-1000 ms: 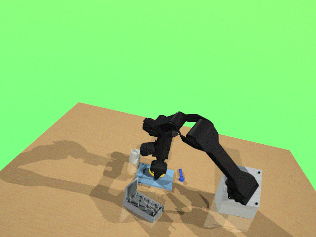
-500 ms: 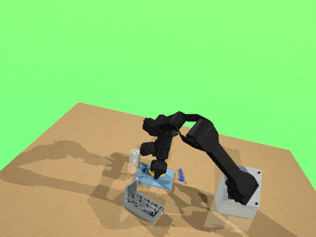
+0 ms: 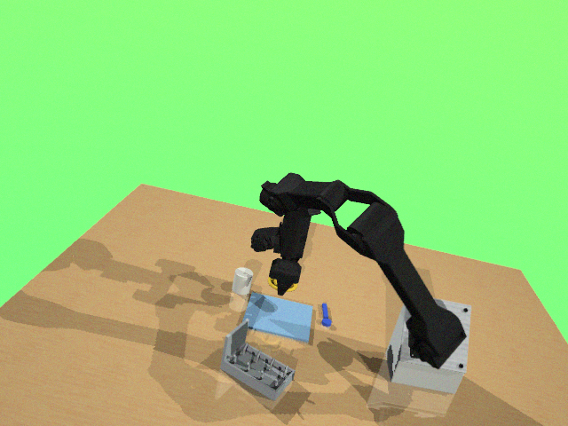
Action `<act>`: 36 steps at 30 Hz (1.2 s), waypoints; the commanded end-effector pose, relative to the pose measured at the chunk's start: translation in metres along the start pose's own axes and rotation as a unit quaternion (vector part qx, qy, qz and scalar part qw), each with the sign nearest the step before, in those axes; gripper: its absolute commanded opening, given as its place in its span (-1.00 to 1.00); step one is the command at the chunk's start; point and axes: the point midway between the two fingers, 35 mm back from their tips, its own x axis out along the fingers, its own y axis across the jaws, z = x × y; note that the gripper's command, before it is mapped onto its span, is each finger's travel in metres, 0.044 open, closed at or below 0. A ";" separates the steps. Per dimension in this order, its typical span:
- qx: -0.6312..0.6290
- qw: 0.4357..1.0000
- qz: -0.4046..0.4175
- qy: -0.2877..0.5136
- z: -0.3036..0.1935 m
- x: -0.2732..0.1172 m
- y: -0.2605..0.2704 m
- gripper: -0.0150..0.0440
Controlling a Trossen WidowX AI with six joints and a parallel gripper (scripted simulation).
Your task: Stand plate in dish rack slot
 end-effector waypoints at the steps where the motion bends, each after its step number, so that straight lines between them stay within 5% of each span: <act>1: -0.003 1.000 -0.003 -0.002 0.002 -0.024 -0.002 -0.49; 27: -0.001 1.000 0.000 0.000 0.005 -0.107 -0.002 -0.49; 36: 0.142 0.990 -0.008 -0.003 0.005 -0.116 0.038 -0.49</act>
